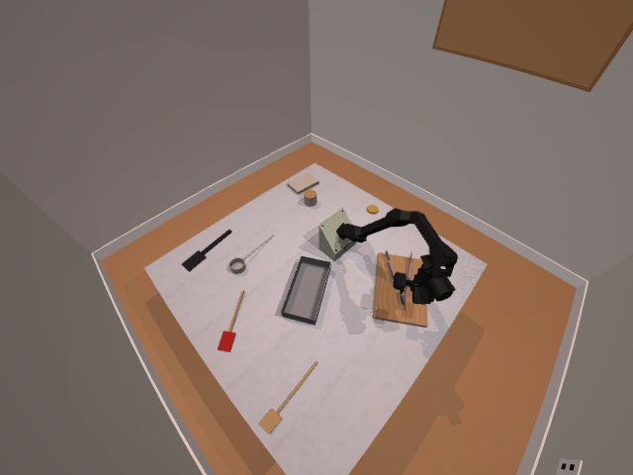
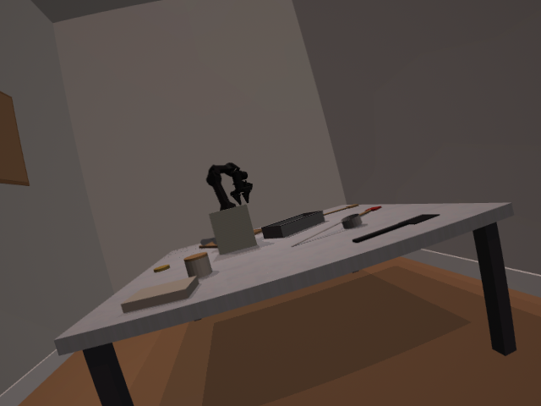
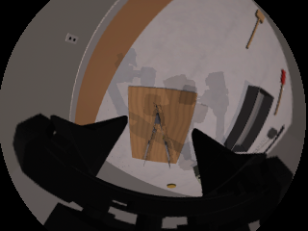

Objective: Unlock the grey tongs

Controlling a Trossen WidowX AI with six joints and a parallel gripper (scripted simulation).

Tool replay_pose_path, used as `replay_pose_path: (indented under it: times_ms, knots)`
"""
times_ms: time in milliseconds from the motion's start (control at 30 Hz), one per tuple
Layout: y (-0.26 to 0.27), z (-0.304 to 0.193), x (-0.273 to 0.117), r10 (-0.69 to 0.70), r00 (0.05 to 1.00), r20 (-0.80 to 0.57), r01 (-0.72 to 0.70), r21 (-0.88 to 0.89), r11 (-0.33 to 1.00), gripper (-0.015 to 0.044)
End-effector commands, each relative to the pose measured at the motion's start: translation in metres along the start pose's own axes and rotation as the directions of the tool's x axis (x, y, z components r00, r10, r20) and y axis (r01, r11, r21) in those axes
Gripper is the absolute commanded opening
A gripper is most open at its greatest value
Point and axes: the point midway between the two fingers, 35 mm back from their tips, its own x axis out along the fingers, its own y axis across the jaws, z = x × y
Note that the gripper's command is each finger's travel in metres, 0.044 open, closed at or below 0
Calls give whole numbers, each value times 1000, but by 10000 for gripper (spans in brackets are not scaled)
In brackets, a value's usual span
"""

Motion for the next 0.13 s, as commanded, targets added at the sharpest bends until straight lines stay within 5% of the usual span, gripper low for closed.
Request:
replay_pose_path:
  times_ms: [0, 100]
  knots:
    - [0, -1, 0, 2, 1000, -3, -2, -3, 1000, 440]
    - [0, -1, 0, 2, 1000, -3, -2, -3, 1000, 440]
